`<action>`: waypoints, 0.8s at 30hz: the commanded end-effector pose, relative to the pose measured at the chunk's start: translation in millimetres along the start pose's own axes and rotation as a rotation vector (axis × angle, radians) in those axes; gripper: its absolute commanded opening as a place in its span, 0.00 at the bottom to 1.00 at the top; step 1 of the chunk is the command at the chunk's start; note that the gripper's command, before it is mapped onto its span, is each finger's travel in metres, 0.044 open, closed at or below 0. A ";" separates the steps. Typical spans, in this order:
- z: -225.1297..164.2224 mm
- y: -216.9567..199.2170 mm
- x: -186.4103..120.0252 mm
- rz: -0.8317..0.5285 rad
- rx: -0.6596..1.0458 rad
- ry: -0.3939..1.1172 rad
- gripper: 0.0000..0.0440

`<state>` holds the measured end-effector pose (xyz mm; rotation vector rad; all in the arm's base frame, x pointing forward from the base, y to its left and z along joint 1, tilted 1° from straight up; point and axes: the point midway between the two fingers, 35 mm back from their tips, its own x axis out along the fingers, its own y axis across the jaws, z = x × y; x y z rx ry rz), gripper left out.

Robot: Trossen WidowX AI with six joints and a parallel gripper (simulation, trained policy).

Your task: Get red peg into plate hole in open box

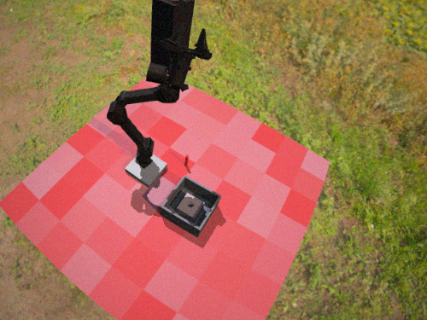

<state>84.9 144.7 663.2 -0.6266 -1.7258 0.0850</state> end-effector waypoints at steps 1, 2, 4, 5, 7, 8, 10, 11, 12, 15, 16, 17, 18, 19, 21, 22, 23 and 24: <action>-4.9 3.7 -1.1 0.011 0.021 0.025 0.95; -9.7 7.8 -2.4 0.024 0.043 0.049 0.98; -18.9 16.6 -5.4 0.050 0.088 0.095 1.00; -23.5 21.1 -7.1 0.063 0.111 0.118 1.00; -32.7 30.2 -11.2 0.089 0.155 0.164 1.00; -37.4 34.8 -13.5 0.101 0.177 0.188 1.00; -46.5 43.9 -18.7 0.126 0.219 0.237 1.00; -51.1 48.4 -21.5 0.137 0.240 0.262 1.00; -55.7 52.9 -24.5 0.149 0.261 0.287 1.00; -69.1 66.1 -34.4 0.180 0.322 0.365 1.00; -73.5 70.4 -38.0 0.190 0.342 0.392 1.00; -77.8 74.7 -41.8 0.199 0.362 0.419 1.00; -82.1 78.9 -45.7 0.208 0.382 0.446 1.00; -86.3 83.0 -49.8 0.217 0.401 0.474 1.00; -94.5 91.2 -58.3 0.232 0.440 0.529 1.00; -98.5 95.2 -62.8 0.240 0.458 0.557 1.00; -102.4 99.2 -67.4 0.247 0.477 0.586 1.00; -106.2 103.1 -72.2 0.253 0.496 0.615 1.00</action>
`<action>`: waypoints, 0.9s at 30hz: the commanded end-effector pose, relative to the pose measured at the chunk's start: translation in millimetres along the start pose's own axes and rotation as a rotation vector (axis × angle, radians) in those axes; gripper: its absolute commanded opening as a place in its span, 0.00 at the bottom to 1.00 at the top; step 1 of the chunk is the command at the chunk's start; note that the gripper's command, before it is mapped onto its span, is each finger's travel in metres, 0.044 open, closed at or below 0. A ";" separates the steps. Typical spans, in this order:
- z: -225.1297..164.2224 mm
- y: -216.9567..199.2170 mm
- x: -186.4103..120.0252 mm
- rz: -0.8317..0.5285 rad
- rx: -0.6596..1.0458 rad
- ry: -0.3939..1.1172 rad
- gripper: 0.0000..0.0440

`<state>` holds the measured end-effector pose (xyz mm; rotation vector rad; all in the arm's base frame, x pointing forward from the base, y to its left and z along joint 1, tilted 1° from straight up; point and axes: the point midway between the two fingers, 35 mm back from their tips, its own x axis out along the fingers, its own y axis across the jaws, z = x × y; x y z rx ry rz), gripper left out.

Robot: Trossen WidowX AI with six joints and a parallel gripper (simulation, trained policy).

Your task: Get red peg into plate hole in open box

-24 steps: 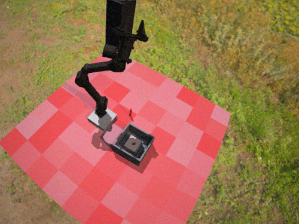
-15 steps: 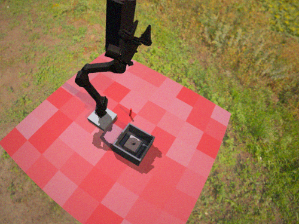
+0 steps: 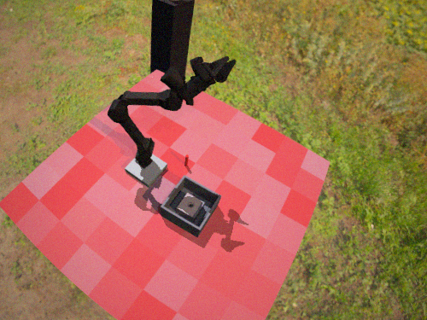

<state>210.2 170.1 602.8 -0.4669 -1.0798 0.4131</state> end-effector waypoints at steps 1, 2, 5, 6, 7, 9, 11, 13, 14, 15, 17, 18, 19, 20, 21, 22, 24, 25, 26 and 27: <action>-29.4 9.5 -4.6 0.023 0.086 0.118 1.00; -36.1 11.7 -6.0 0.028 0.106 0.146 1.00; -56.0 18.5 -11.4 0.039 0.167 0.230 1.00; -62.5 20.8 -13.5 0.042 0.187 0.258 1.00; -68.9 23.1 -15.8 0.045 0.207 0.286 1.00; -81.5 27.7 -20.8 0.049 0.247 0.342 1.00; -93.7 32.5 -26.4 0.052 0.288 0.399 1.00; -105.5 37.4 -32.6 0.054 0.328 0.456 1.00; -111.3 39.9 -35.8 0.054 0.348 0.484 1.00; -116.9 42.4 -39.2 0.054 0.368 0.512 1.00; -127.8 47.7 -46.4 0.053 0.408 0.569 1.00; -133.0 50.3 -50.2 0.052 0.428 0.598 1.00; -138.1 53.0 -54.1 0.051 0.448 0.626 1.00; -143.1 55.8 -58.1 0.050 0.468 0.654 1.00; -147.9 58.6 -62.2 0.048 0.487 0.683 1.00; -152.6 61.5 -66.4 0.046 0.507 0.711 1.00; -161.5 67.4 -75.1 0.042 0.547 0.768 1.00; -165.7 70.4 -79.7 0.039 0.566 0.797 1.00; -169.8 73.4 -84.3 0.037 0.586 0.825 1.00; -173.7 76.5 -88.9 0.034 0.605 0.854 1.00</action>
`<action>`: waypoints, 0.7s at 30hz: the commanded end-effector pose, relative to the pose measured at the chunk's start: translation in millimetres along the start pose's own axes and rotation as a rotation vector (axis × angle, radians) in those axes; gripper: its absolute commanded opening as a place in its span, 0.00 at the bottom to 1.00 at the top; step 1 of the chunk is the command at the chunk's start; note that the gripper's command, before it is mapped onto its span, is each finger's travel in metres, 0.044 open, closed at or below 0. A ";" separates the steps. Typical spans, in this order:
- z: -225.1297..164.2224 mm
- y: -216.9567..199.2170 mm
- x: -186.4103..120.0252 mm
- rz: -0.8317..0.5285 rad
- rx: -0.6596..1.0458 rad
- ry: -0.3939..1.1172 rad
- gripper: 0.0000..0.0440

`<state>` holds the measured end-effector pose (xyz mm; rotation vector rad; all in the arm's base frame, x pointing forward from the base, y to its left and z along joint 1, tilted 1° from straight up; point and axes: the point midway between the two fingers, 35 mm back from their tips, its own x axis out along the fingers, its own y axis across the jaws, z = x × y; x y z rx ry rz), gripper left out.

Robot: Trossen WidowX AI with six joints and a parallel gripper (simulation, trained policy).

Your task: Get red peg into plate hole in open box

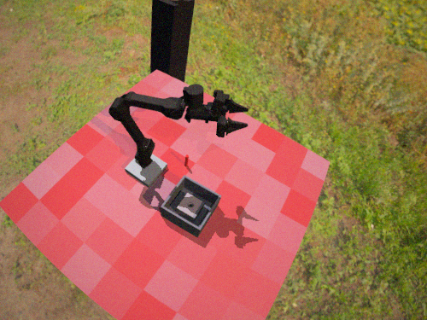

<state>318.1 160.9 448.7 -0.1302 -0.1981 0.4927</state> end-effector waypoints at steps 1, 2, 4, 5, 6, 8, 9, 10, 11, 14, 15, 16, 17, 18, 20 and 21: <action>-29.5 -0.9 -0.3 -0.015 0.089 0.115 1.00; -36.2 -0.6 -0.8 -0.018 0.110 0.142 1.00; -49.7 0.1 -2.3 -0.025 0.152 0.197 1.00; -56.4 0.7 -3.2 -0.029 0.173 0.224 1.00; -63.0 1.4 -4.4 -0.033 0.194 0.251 1.00; -76.2 2.9 -7.1 -0.041 0.236 0.306 1.00; -82.6 3.9 -8.6 -0.046 0.257 0.333 1.00; -89.1 4.8 -10.4 -0.051 0.278 0.360 1.00; -95.4 5.9 -12.2 -0.057 0.299 0.387 1.00; -114.0 9.5 -18.7 -0.075 0.360 0.468 1.00; -120.1 10.9 -21.1 -0.082 0.380 0.496 1.00; -126.0 12.3 -23.7 -0.089 0.401 0.523 1.00; -131.9 13.8 -26.4 -0.097 0.421 0.550 1.00; -137.7 15.3 -29.3 -0.105 0.441 0.577 1.00; -148.9 18.4 -35.3 -0.122 0.480 0.631 1.00; -154.4 20.1 -38.6 -0.131 0.500 0.657 1.00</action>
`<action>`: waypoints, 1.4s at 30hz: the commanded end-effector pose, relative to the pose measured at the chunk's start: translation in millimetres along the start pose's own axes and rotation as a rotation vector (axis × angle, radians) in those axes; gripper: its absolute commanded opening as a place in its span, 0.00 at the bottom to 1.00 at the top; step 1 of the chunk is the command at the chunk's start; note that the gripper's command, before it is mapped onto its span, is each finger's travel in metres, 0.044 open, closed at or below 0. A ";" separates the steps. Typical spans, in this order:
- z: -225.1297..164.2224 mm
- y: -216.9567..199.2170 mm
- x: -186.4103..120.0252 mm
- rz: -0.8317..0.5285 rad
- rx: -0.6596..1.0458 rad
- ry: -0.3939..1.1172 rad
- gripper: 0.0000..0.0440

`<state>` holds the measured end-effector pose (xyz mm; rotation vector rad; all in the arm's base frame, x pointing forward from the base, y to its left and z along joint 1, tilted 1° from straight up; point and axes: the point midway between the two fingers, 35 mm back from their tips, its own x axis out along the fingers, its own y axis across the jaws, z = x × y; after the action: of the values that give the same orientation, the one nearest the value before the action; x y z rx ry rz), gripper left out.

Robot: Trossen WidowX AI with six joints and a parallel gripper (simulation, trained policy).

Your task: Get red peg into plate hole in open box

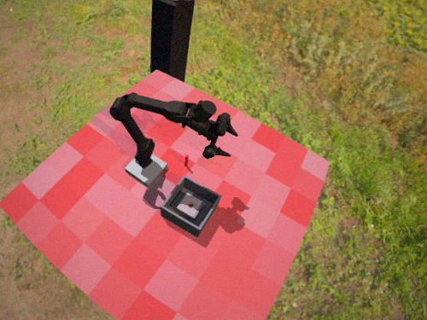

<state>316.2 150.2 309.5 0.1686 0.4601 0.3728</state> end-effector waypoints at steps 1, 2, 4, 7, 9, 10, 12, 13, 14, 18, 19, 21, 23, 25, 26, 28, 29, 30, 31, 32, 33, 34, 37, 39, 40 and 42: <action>-27.4 -6.0 2.1 -0.041 0.088 0.108 1.00; -33.8 -7.1 2.1 -0.051 0.109 0.134 1.00; -46.6 -9.1 1.6 -0.072 0.150 0.185 1.00; -65.6 -11.9 -0.1 -0.108 0.212 0.259 1.00; -78.1 -13.5 -2.0 -0.134 0.253 0.308 1.00; -84.4 -14.2 -3.2 -0.148 0.274 0.332 1.00; -96.7 -15.6 -5.9 -0.177 0.314 0.380 1.00; -102.8 -16.2 -7.4 -0.193 0.334 0.403 1.00; -108.8 -16.7 -9.1 -0.209 0.354 0.426 1.00; -132.6 -18.4 -16.7 -0.279 0.430 0.517 1.00; -138.4 -18.7 -18.8 -0.298 0.449 0.539 1.00; -150.0 -19.1 -23.4 -0.337 0.485 0.582 1.00; -161.3 -19.3 -28.2 -0.380 0.520 0.623 1.00; -172.5 -19.3 -33.3 -0.424 0.554 0.664 1.00; -178.0 -19.2 -35.9 -0.448 0.570 0.683 1.00; -189.0 -18.7 -41.3 -0.497 0.601 0.721 1.00; -194.4 -18.4 -43.9 -0.522 0.616 0.739 1.00; -199.9 -18.1 -46.6 -0.549 0.630 0.757 1.00; -205.4 -17.7 -49.2 -0.576 0.644 0.774 1.00; -210.6 -17.2 -51.6 -0.602 0.656 0.789 1.00; -215.5 -16.8 -53.7 -0.627 0.667 0.802 1.00; -220.1 -16.3 -55.4 -0.651 0.677 0.814 1.00; -232.3 -15.1 -58.2 -0.709 0.699 0.838 1.00; -239.6 -14.6 -58.4 -0.739 0.709 0.848 1.00; -243.1 -14.5 -58.0 -0.751 0.712 0.851 1.00; -250.0 -14.3 -56.4 -0.771 0.718 0.856 1.00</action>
<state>164.1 133.6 118.6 0.5121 1.4277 -0.4810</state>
